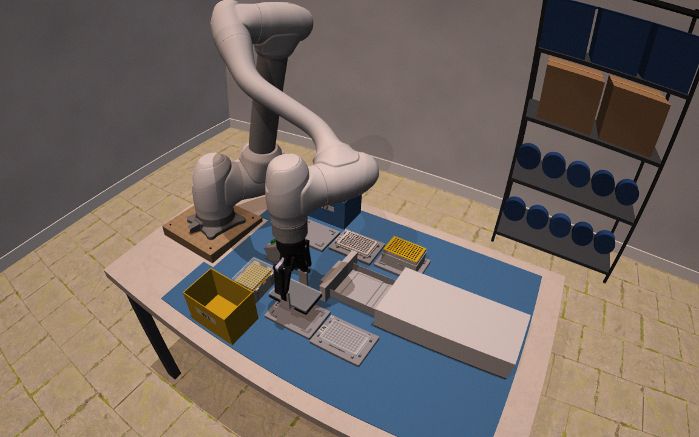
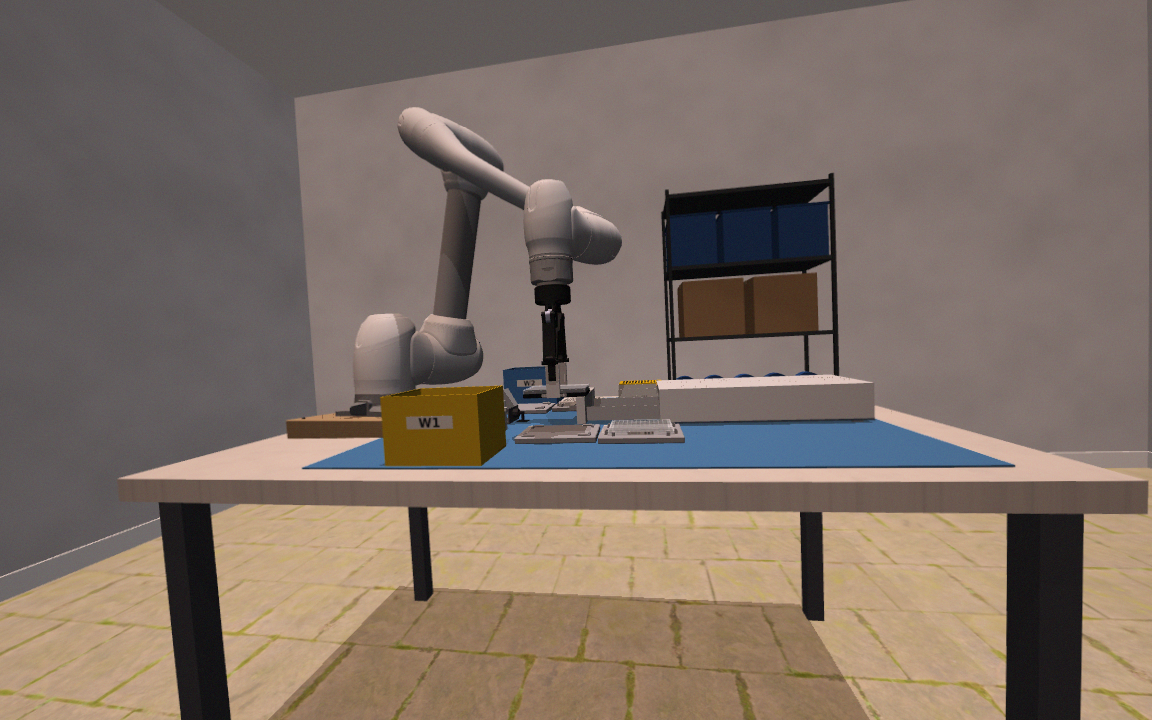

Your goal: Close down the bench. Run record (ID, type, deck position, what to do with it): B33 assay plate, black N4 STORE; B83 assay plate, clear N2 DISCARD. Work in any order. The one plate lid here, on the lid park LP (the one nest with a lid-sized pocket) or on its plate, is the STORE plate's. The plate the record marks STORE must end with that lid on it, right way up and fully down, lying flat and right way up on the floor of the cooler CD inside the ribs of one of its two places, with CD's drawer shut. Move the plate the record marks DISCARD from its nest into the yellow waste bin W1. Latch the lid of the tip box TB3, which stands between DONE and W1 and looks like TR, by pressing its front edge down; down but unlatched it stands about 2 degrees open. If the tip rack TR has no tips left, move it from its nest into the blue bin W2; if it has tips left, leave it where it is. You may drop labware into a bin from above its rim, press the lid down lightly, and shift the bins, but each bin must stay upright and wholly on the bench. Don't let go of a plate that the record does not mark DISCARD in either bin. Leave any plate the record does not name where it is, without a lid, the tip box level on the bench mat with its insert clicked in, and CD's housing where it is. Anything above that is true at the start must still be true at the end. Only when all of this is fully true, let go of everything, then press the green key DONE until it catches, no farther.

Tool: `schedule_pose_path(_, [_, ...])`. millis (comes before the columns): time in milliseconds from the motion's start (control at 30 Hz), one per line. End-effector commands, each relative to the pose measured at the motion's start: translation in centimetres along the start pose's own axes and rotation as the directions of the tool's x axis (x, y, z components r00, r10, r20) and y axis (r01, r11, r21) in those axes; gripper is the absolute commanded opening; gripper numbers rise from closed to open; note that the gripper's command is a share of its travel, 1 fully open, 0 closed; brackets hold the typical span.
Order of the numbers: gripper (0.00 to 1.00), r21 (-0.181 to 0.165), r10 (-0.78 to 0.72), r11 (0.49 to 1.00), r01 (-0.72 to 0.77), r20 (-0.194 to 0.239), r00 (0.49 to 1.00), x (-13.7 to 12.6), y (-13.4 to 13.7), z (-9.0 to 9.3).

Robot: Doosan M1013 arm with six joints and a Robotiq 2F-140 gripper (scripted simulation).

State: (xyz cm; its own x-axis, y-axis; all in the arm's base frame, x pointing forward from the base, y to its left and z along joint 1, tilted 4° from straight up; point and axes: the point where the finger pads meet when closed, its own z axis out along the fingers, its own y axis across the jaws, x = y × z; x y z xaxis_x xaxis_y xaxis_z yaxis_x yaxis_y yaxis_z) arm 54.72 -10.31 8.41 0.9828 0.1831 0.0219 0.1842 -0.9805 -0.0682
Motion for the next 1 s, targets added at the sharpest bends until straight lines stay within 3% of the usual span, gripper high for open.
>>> schedule_pose_path(0, [0.0, 0.0, 0.0, 1.0, 0.0, 0.0, 1.0, 0.0, 0.0, -0.5])
schedule_pose_path(967, [0.0, 0.0, 0.0, 1.0, 0.0, 0.0, 1.0, 0.0, 0.0, -3.8])
